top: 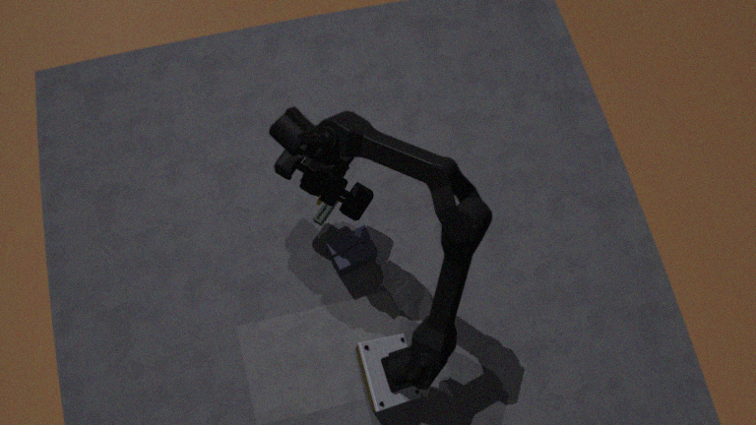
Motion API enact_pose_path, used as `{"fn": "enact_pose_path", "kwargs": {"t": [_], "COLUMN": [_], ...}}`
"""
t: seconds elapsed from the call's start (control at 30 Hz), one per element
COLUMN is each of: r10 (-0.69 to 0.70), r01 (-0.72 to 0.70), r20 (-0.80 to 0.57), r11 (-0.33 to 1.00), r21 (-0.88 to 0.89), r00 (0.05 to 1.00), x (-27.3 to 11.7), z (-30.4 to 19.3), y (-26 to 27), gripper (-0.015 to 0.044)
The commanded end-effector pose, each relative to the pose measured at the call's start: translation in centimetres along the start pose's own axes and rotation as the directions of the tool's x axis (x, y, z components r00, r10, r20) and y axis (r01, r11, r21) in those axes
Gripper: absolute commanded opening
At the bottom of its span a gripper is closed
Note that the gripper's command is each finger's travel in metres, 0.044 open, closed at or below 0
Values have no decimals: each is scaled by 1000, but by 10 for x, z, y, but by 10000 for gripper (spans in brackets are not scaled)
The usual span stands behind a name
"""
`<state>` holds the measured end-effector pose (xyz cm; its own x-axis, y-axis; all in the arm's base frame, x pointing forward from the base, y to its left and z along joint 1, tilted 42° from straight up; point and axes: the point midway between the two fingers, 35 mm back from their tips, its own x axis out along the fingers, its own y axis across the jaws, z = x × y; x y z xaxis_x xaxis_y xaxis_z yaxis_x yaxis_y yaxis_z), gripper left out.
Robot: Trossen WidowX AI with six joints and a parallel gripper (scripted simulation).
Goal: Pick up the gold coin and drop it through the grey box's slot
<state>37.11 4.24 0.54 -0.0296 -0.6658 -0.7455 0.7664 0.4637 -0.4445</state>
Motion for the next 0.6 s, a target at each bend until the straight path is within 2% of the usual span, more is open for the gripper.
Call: {"fn": "enact_pose_path", "kwargs": {"t": [0.0,0.2,0.57], "r10": [6,6,6], "r01": [-6,-6,-5], "r20": [-2,-2,-2], "r11": [1000,1000,921], "r21": [8,31,389], "r00": [1000,1000,1000], "x": [-11,-18,-20], "z": [1,0,-1], "y": [0,0,4], "gripper": [0,0,0]}}
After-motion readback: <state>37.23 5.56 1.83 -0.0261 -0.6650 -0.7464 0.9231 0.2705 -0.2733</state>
